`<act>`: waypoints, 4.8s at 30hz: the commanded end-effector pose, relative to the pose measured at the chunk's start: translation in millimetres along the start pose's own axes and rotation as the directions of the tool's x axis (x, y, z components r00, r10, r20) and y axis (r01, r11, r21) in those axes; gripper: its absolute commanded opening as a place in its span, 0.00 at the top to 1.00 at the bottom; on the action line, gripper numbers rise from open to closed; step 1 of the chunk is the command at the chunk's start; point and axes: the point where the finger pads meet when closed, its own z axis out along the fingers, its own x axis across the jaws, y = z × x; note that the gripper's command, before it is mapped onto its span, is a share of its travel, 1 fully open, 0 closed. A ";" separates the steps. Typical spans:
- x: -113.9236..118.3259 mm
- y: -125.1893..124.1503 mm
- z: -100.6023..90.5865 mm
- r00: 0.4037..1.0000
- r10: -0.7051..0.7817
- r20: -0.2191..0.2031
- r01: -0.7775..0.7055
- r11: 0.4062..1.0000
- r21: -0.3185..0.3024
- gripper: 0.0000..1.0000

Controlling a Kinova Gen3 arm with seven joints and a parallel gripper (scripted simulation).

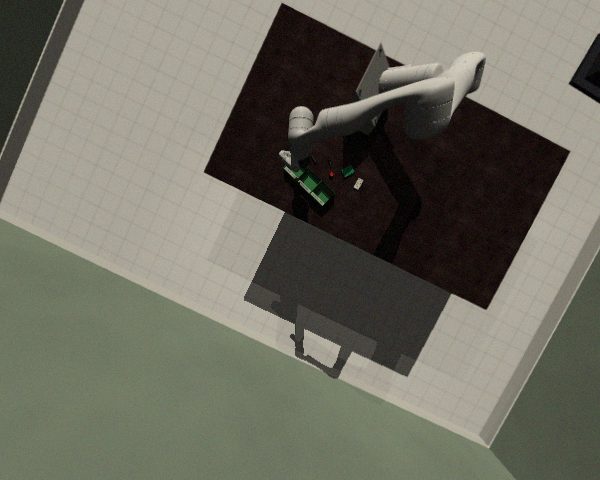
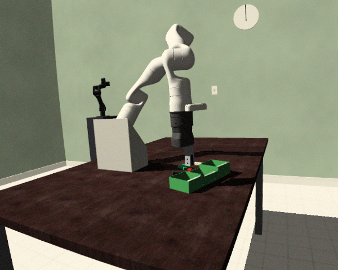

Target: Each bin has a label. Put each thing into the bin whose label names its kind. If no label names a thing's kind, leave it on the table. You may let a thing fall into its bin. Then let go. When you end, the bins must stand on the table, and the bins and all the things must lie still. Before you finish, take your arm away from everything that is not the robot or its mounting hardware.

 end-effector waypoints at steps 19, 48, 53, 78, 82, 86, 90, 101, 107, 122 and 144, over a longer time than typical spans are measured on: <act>-66.4 -3.5 -0.5 1.000 -0.011 -0.004 0.011 1.000 0.002 0.69; -66.3 -3.5 56.2 1.000 -0.011 -0.004 0.011 1.000 0.002 0.69; -66.3 -3.5 56.3 1.000 -0.011 -0.004 0.011 1.000 0.002 0.69; -66.3 -3.5 56.2 1.000 -0.011 -0.004 0.011 1.000 0.002 0.69; -66.3 -3.5 56.2 1.000 -0.011 -0.004 0.011 1.000 0.002 0.69; -66.3 -3.5 56.2 1.000 -0.011 -0.004 0.011 1.000 0.002 0.69; -66.3 -3.5 56.2 1.000 -0.011 -0.004 0.011 1.000 0.002 0.69; -66.3 -3.4 44.3 1.000 -0.011 -0.004 0.011 1.000 0.002 0.69; -66.3 -3.4 36.3 1.000 -0.011 -0.004 0.011 1.000 0.002 0.69; -66.5 -3.4 0.3 1.000 -0.011 -0.004 0.011 1.000 0.002 0.69; -136.5 -4.4 -2.8 1.000 -0.011 -0.004 0.011 1.000 0.002 0.69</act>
